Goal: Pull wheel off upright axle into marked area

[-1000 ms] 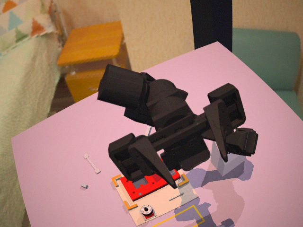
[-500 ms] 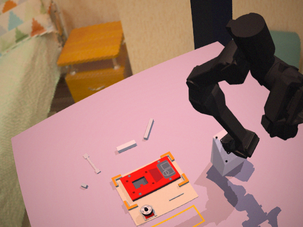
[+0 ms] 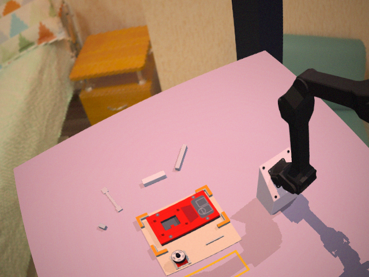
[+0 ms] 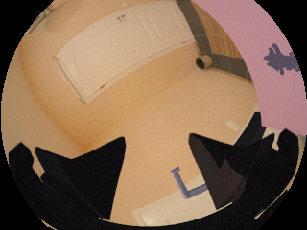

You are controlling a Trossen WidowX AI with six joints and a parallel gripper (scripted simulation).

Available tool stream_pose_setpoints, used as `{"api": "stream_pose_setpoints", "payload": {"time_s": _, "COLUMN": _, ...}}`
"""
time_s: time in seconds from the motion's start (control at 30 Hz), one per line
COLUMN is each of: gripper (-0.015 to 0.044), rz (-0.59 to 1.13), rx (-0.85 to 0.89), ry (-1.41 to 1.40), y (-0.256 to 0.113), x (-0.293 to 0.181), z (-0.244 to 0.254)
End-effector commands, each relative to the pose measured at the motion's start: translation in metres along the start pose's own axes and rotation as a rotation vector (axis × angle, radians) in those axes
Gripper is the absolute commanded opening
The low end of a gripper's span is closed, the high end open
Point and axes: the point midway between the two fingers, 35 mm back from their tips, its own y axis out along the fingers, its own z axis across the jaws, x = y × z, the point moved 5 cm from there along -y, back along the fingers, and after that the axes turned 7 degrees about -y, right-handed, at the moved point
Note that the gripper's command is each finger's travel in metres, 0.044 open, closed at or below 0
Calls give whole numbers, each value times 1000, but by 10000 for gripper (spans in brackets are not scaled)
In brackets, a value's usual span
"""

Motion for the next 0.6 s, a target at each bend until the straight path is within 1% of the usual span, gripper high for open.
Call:
{"api": "stream_pose_setpoints", "payload": {"time_s": 0.0, "gripper": 300, "rz": -75, "rx": -69, "ry": -97, "y": 25, "x": 5, "z": -26}}
{"api": "stream_pose_setpoints", "payload": {"time_s": 0.1, "gripper": 300, "rz": -115, "rx": -110, "ry": -146, "y": 40, "x": 9, "z": -40}}
{"api": "stream_pose_setpoints", "payload": {"time_s": 0.27, "gripper": 300, "rz": -216, "rx": -221, "ry": -255, "y": 77, "x": 30, "z": -74}}
{"api": "stream_pose_setpoints", "payload": {"time_s": 0.57, "gripper": 300, "rz": -428, "rx": -418, "ry": -391, "y": 125, "x": 100, "z": -125}}
